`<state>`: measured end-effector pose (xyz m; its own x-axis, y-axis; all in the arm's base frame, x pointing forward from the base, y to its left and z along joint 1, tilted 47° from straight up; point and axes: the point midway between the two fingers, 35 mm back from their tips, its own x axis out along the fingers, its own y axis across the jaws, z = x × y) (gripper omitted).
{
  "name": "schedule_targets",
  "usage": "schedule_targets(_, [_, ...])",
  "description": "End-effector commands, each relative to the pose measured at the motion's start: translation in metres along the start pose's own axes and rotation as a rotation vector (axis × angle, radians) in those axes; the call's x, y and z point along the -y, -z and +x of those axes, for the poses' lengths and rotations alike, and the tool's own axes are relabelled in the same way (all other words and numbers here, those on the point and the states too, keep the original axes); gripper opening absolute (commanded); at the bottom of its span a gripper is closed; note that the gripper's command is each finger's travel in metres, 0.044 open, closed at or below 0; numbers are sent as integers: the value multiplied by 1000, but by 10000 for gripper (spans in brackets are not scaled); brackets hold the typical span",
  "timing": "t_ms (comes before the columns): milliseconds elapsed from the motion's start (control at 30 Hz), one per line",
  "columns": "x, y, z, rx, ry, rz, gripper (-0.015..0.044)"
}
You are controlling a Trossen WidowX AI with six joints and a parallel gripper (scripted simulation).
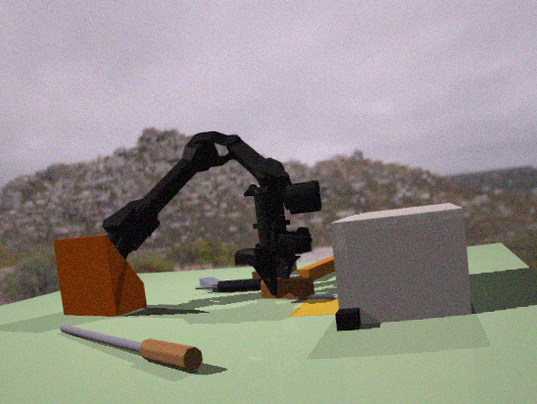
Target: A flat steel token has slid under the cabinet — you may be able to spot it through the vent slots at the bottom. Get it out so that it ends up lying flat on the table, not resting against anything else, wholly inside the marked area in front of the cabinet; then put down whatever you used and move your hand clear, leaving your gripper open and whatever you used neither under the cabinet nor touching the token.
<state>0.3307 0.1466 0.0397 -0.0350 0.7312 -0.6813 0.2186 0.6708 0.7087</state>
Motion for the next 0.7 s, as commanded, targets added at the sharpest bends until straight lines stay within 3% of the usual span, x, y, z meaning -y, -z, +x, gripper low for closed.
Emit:
schedule_targets(0, [-1,-7,0,2,-2,-8,0])
schedule_targets(667, [-2,-27,0,3,-2,-8,0])
